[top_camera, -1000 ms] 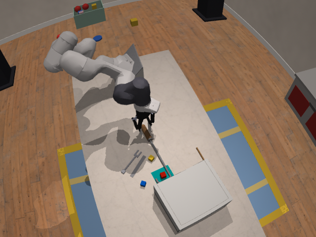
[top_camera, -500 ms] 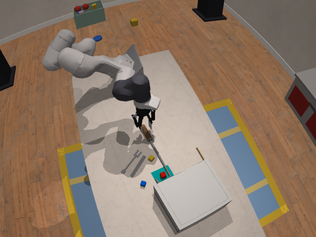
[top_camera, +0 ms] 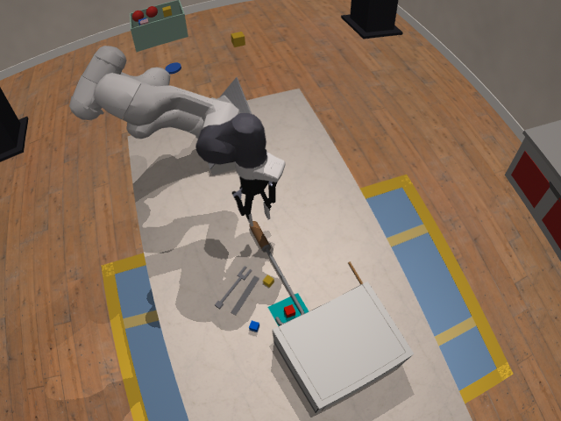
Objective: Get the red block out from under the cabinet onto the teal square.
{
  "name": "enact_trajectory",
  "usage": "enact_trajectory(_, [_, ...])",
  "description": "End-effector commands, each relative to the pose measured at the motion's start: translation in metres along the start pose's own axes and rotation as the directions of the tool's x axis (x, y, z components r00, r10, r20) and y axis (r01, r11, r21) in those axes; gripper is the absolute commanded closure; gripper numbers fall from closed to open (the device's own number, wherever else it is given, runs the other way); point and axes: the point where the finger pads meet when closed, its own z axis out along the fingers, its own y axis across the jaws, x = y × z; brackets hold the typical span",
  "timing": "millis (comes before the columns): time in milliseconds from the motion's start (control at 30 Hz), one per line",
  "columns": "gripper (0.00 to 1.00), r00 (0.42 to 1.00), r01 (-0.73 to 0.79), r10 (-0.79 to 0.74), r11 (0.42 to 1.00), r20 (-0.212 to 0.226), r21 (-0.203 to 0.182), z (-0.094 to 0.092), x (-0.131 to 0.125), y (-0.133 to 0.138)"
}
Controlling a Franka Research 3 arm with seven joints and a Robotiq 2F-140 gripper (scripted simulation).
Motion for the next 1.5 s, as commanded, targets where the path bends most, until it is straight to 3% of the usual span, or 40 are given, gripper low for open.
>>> enact_trajectory(0, [0.67,1.000,0.022,-0.021,1.000,0.018,-0.015,-0.020,-0.004,0.005])
enact_trajectory(133, [0.67,1.000,0.022,-0.021,1.000,0.018,-0.015,-0.040,-0.004,0.005])
enact_trajectory(600, [0.67,1.000,0.022,-0.021,1.000,0.018,-0.015,-0.075,-0.003,0.004])
enact_trajectory(1467, [0.67,1.000,0.022,-0.021,1.000,0.018,-0.015,-0.079,-0.003,0.004])
